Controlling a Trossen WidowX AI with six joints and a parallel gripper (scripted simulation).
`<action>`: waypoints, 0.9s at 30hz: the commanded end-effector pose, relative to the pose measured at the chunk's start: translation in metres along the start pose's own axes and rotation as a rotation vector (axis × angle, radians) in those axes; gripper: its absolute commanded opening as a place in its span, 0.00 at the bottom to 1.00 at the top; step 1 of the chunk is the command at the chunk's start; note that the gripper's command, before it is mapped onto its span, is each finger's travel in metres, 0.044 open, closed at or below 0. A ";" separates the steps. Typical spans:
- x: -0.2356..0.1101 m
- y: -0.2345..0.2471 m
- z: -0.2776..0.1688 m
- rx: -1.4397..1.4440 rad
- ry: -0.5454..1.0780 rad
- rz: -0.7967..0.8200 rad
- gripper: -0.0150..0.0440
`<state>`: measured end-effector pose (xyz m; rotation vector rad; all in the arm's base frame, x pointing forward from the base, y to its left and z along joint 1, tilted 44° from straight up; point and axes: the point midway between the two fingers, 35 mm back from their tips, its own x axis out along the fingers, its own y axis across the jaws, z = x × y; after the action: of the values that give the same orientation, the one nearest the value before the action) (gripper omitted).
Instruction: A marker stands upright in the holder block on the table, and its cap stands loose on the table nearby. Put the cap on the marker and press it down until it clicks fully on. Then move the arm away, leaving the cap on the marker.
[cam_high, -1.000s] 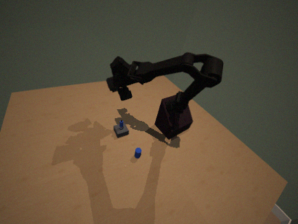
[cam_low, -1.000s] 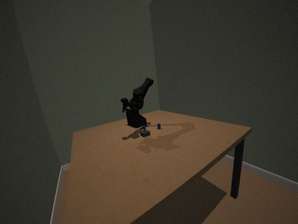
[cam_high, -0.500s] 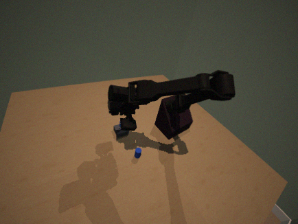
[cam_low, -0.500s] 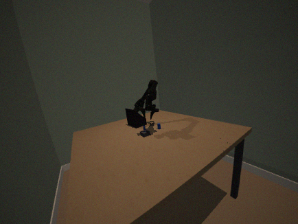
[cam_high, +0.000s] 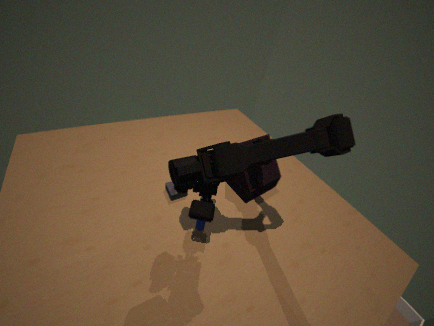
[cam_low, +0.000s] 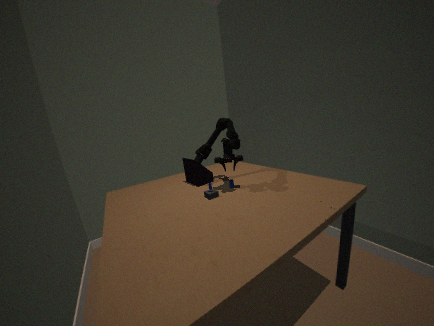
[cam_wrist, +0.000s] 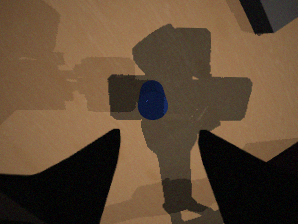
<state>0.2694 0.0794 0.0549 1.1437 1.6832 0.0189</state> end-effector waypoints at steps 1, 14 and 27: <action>0.010 0.005 -0.003 0.011 0.006 0.009 0.69; 0.048 0.003 -0.006 0.011 0.009 0.011 0.69; 0.067 0.003 -0.005 0.011 0.008 0.010 0.69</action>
<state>0.2705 0.1259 0.0153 1.1584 1.6802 0.0267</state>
